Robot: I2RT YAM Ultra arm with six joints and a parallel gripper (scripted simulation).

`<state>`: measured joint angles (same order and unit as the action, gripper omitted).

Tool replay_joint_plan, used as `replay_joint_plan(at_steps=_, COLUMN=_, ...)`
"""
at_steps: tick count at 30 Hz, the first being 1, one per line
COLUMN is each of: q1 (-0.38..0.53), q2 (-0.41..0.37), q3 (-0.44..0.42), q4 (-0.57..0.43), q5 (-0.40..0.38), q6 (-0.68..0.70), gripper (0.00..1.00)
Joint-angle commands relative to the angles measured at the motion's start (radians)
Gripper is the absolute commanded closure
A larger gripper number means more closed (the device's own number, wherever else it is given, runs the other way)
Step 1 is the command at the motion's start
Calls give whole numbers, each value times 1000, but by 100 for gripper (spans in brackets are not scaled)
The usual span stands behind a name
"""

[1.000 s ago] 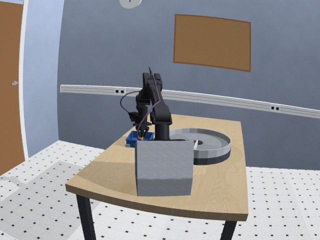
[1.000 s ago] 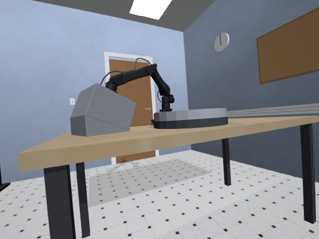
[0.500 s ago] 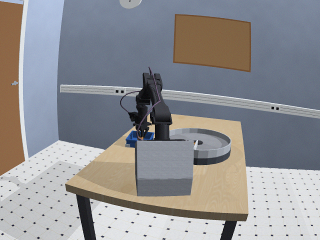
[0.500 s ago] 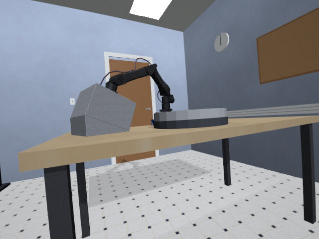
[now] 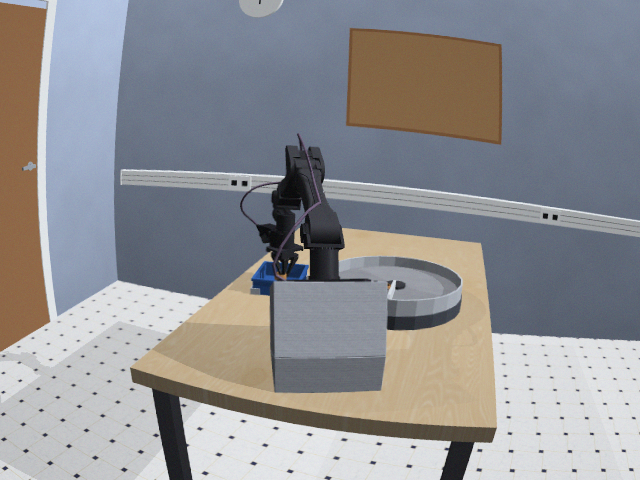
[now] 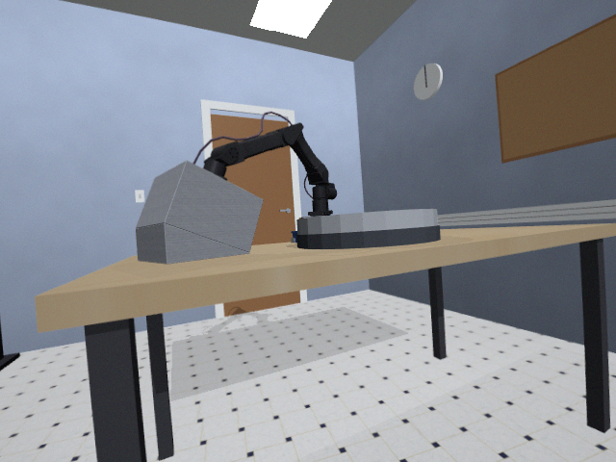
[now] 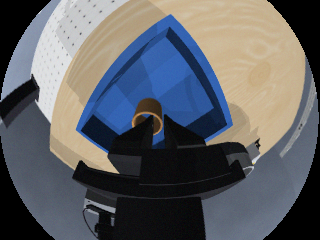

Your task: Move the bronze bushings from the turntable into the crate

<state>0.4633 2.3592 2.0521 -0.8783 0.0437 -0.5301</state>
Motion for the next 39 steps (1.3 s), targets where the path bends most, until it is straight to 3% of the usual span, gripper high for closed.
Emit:
replay_joint_plan(at_steps=1, q1=-15, q2=-42, q3=-7, q4=-29, q5=-12, q6=-3, gripper=84)
replay_joint_plan(at_steps=21, q1=6, q2=-177, q3=74, q4=-209, q5=-3, q6=11, gripper=84)
replay_joint_plan(at_steps=39, q1=9, q2=-159, q3=92, q4=-237, q5=-2, q6=10, gripper=84)
